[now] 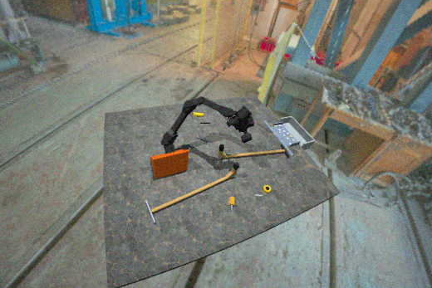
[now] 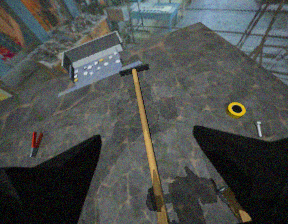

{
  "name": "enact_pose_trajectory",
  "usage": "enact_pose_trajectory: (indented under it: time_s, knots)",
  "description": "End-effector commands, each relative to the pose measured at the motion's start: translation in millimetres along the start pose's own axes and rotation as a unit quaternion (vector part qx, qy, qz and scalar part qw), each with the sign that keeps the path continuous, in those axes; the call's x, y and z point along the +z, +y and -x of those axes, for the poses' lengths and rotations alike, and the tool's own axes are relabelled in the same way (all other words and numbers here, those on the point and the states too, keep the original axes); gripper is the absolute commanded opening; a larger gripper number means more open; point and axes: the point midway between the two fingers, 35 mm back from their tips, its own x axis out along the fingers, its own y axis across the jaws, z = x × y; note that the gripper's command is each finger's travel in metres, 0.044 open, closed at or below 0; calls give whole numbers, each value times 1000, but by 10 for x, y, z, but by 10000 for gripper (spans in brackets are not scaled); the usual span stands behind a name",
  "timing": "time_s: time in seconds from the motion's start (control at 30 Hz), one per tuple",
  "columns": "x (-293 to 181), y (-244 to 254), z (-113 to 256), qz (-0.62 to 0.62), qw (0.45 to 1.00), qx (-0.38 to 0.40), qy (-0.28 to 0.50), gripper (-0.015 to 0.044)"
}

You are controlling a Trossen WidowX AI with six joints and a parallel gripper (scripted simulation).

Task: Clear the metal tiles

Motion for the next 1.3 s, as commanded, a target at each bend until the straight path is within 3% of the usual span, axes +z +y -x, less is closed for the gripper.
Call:
enact_pose_trajectory:
  time_s: [0.0, 1.27]
  knots:
    - [33, 29, 172, 3, 1000, 10, -18, 440]
    - [-75, 145, 1541, 66, 982, 70, -160, 440]
